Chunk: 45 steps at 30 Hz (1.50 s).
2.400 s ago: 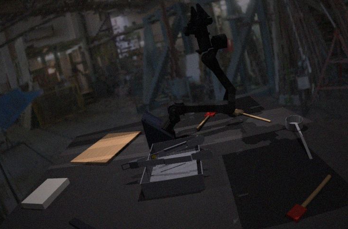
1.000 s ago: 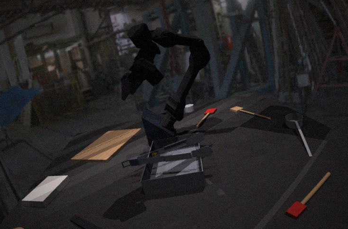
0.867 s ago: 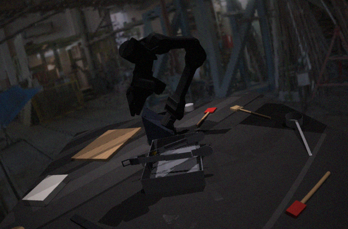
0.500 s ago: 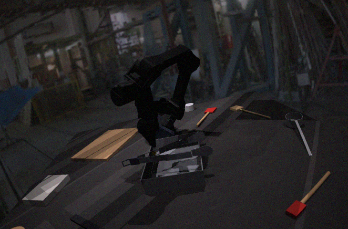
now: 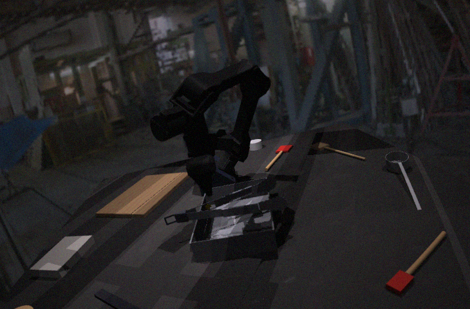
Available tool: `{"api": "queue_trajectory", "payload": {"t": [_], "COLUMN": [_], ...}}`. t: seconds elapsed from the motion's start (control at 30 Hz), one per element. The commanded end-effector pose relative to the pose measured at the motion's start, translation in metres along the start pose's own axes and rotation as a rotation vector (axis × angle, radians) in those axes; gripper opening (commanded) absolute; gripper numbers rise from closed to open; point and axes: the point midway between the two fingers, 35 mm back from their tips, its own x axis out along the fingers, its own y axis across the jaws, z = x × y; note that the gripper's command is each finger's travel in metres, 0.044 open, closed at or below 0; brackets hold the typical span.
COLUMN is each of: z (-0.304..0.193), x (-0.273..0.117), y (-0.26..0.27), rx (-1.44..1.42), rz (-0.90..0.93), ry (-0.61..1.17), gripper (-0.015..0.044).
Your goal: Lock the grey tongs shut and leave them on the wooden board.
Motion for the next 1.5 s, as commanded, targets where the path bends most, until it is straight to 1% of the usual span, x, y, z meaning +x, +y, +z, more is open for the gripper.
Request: {"api": "queue_trajectory", "payload": {"t": [0.0,1.47], "z": [0.0,0.001], "x": [0.004,0.075], "y": [0.002,-0.001], "rx": [0.002,0.001], "rz": [0.004,0.003], "ry": [-0.005,-0.006], "gripper": [0.044,0.044]}}
